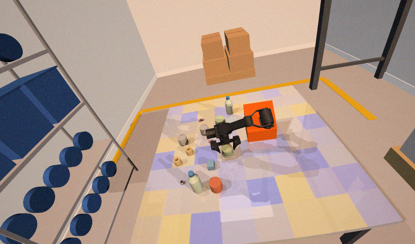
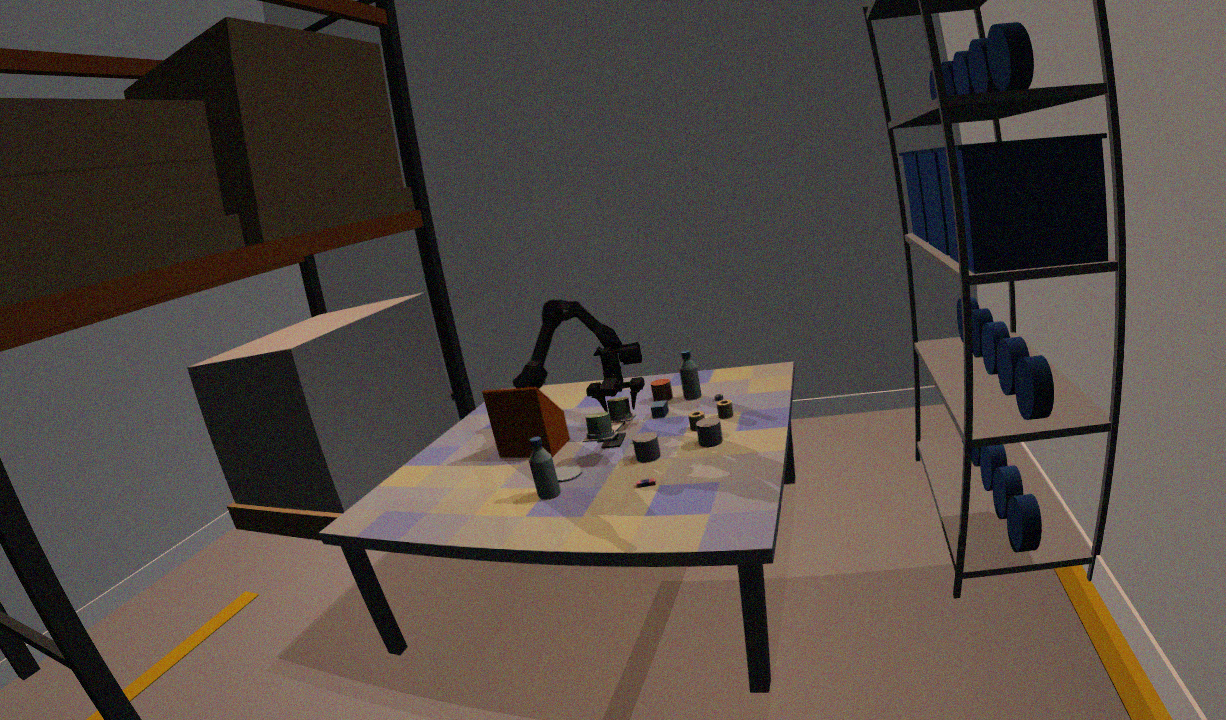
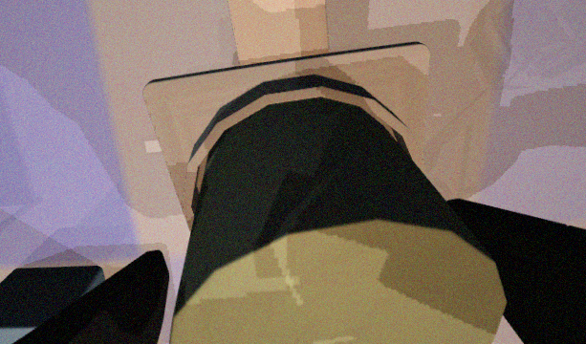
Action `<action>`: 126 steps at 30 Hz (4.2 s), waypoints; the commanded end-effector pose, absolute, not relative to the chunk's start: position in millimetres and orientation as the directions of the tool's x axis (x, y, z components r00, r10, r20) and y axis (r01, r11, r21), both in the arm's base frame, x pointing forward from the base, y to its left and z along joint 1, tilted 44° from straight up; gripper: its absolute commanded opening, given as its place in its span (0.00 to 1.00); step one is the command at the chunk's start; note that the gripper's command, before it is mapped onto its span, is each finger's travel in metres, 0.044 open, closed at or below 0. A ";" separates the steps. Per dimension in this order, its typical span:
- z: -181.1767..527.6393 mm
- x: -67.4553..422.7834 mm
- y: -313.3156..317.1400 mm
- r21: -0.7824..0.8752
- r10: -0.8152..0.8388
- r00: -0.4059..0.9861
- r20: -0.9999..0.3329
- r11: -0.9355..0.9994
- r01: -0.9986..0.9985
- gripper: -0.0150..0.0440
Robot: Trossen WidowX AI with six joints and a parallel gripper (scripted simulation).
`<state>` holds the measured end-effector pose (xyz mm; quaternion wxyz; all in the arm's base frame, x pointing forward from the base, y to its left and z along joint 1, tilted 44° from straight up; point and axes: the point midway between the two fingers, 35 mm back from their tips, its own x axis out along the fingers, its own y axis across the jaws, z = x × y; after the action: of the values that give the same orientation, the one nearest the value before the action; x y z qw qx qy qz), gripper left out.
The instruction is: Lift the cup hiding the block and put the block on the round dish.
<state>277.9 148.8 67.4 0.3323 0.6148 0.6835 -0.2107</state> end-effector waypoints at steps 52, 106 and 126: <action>89.6 284.6 120.9 0.111 0.689 -0.024 -0.724 0.151 0.982 0.25; 138.7 284.0 73.2 0.109 0.690 -0.026 -0.724 0.152 0.982 0.25; 151.6 278.6 62.6 0.097 0.696 -0.037 -0.717 0.152 0.984 0.25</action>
<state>278.6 62.2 152.1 0.3259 0.6129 0.6852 -0.2203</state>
